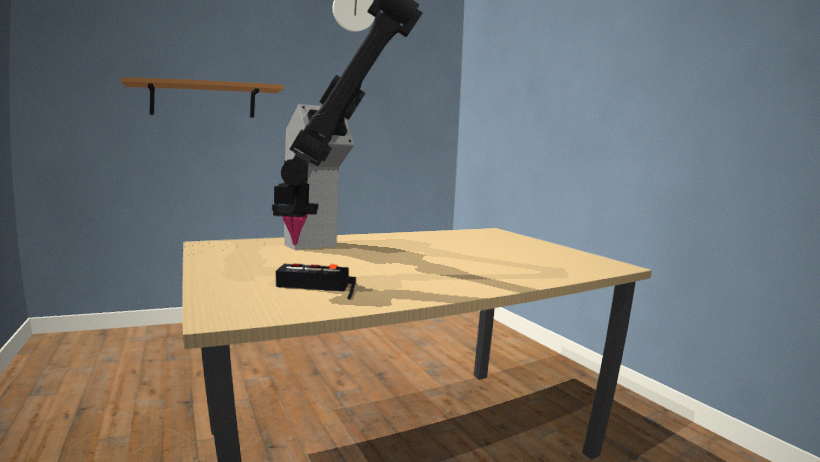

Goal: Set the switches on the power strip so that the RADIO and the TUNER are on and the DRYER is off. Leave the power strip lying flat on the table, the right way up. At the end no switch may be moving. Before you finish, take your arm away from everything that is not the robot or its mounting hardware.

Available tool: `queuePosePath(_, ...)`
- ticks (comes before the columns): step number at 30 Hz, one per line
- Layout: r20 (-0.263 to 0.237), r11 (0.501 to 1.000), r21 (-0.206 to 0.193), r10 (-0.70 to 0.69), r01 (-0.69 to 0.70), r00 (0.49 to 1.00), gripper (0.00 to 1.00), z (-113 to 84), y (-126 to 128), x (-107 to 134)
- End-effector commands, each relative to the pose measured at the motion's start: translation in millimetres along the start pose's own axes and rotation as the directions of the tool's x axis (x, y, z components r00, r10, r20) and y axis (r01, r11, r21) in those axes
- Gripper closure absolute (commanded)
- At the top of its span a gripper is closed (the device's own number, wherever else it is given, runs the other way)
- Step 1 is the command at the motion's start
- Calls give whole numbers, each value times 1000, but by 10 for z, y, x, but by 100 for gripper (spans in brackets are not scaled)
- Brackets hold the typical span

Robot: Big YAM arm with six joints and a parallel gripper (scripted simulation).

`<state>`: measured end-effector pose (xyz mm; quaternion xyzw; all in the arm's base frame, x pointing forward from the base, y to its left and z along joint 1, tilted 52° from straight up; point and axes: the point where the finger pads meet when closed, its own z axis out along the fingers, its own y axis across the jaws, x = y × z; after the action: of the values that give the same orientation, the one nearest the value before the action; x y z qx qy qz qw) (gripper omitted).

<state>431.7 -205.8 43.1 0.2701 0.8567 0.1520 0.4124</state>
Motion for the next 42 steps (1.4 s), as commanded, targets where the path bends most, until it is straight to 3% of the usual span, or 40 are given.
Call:
queuePosePath(1, 30, 1000, -1, -2, 2, 1000, 100, -83, 38, -55)
queuePosePath(12, 4, 1000, 0, 9, -9, 1000, 100, 38, 4, 30)
queuePosePath(42, 10, 1000, -6, 0, 0, 1000, 100, 363, 48, -16)
